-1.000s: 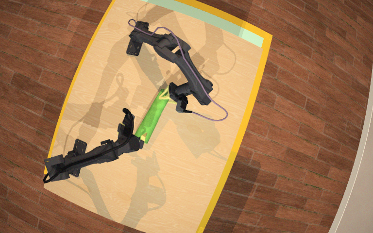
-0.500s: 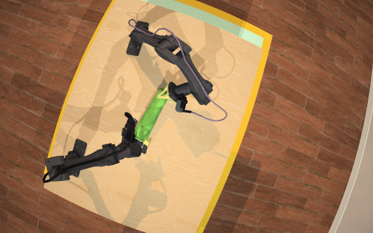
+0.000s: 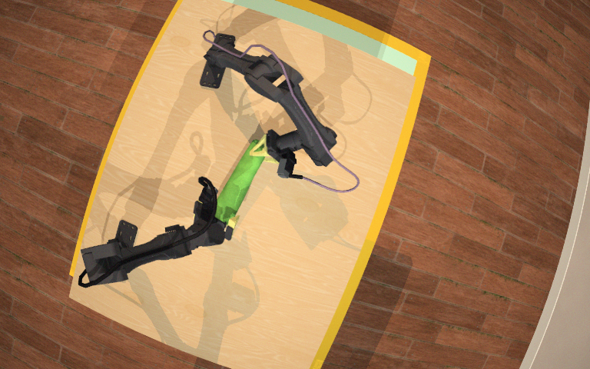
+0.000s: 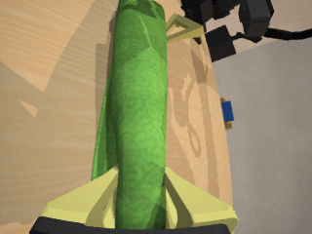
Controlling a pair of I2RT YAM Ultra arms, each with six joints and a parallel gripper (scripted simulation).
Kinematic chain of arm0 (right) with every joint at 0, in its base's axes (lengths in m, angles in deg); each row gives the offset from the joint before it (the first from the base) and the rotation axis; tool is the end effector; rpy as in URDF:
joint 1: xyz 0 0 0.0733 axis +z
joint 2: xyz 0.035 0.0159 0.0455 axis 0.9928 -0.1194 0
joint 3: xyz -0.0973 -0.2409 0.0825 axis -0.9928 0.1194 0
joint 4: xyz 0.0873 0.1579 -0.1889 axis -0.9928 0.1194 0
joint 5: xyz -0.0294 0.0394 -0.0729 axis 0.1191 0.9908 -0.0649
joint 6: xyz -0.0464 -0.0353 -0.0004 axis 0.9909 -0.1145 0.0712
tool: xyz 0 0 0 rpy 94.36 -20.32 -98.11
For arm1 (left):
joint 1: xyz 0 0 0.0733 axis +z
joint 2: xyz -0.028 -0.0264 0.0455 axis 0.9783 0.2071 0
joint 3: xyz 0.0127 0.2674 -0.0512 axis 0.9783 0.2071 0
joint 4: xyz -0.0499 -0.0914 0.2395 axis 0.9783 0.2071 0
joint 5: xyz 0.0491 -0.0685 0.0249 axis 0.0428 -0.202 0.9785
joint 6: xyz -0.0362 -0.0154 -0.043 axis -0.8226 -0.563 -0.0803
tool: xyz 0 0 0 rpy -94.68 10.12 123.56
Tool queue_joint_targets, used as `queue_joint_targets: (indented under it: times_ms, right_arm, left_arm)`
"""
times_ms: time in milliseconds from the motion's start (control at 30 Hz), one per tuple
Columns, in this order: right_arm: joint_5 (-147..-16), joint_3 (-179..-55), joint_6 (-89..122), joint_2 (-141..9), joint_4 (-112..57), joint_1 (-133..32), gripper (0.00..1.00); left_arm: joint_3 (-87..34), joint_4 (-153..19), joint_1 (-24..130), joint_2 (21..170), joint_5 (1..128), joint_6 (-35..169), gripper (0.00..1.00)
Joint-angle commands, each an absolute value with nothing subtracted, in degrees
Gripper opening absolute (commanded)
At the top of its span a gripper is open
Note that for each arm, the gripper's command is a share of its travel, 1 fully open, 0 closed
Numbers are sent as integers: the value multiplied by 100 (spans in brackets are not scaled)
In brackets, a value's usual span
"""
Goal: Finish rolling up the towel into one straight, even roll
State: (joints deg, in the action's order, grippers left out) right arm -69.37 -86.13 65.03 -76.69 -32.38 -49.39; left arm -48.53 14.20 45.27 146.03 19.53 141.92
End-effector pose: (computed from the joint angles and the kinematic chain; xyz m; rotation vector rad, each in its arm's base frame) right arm 0.2477 0.1811 0.1357 -1.6935 1.7571 0.2441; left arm 0.3021 -0.2301 0.1143 -1.8415 -1.8198 1.3293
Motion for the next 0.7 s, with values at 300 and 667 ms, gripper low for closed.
queue_joint_targets:
  times_ms: [300,667]
  right_arm:
    - [-6966,-8778,6372,-7885,-3624,-4800,98]
    - [-6950,-8947,6393,-7901,-3468,-4828,68]
  left_arm:
    - [-4945,1471,4561,14657,1838,14281,32]
    - [-4945,1471,4561,14657,1838,14281,32]
